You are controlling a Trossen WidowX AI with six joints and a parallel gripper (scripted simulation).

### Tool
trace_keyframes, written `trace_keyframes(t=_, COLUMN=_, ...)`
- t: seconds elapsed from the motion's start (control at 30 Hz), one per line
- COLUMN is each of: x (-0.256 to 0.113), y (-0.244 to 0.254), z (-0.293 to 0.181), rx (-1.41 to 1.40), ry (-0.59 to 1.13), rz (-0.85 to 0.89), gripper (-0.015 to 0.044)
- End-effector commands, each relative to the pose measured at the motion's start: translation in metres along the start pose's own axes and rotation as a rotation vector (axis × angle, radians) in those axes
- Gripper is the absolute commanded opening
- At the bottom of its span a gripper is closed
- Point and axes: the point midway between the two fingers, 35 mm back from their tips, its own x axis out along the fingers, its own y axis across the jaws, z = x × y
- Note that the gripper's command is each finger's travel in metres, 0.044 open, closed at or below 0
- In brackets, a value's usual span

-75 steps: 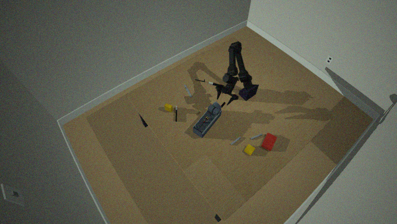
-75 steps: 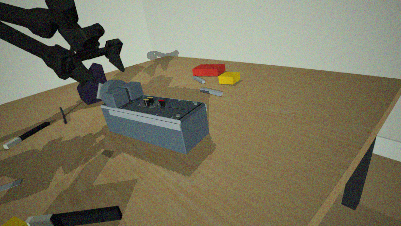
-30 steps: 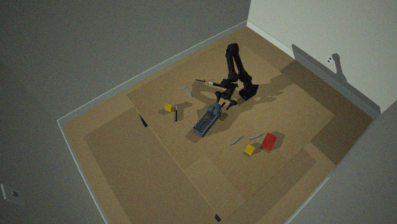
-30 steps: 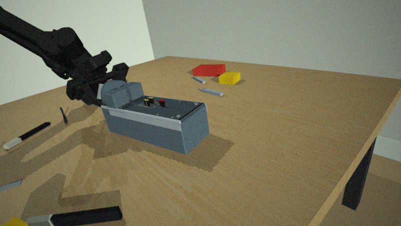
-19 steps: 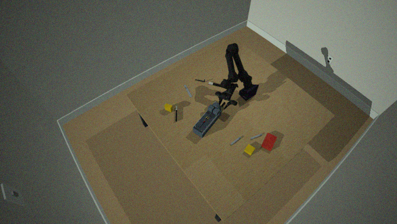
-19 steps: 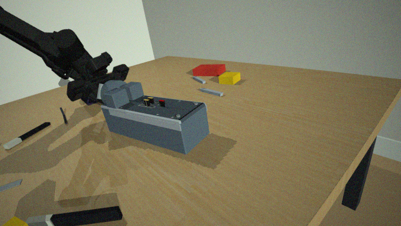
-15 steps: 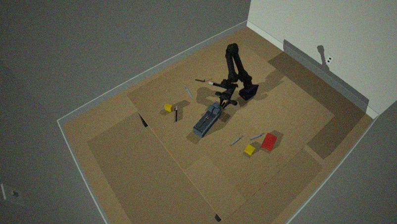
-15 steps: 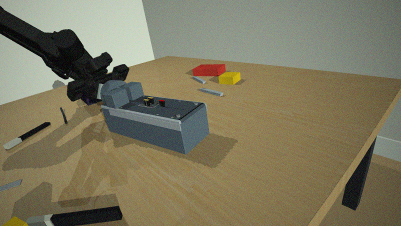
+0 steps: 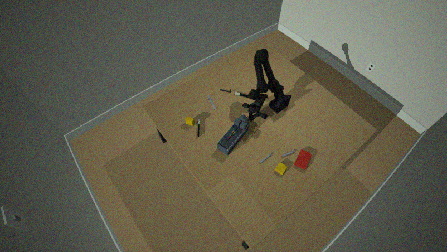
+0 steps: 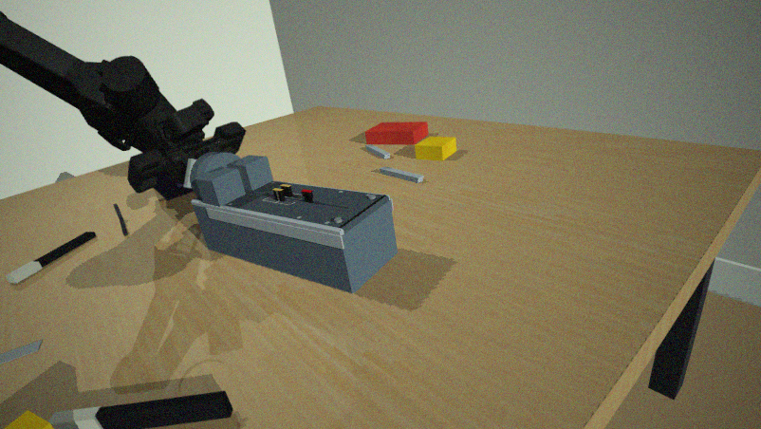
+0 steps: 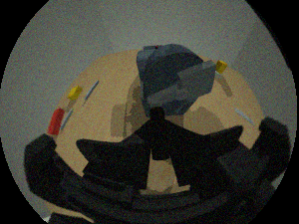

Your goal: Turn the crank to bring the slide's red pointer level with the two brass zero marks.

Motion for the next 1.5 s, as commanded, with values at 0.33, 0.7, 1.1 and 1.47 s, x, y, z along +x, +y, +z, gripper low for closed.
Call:
trace_keyframes(t=0.33, x=0.009, y=-0.010, z=-0.008, rx=-0.003, ry=0.003, rz=-0.002, gripper=0.0000)
trace_keyframes(t=0.7, x=0.012, y=-0.021, z=-0.012, rx=-0.004, ry=0.003, rz=-0.003, gripper=0.0000)
trace_keyframes(t=1.1, x=0.012, y=-0.029, z=-0.012, rx=-0.004, ry=0.003, rz=-0.004, gripper=0.0000)
trace_keyframes(t=1.47, x=0.012, y=-0.032, z=-0.011, rx=-0.004, ry=0.003, rz=-0.004, gripper=0.0000)
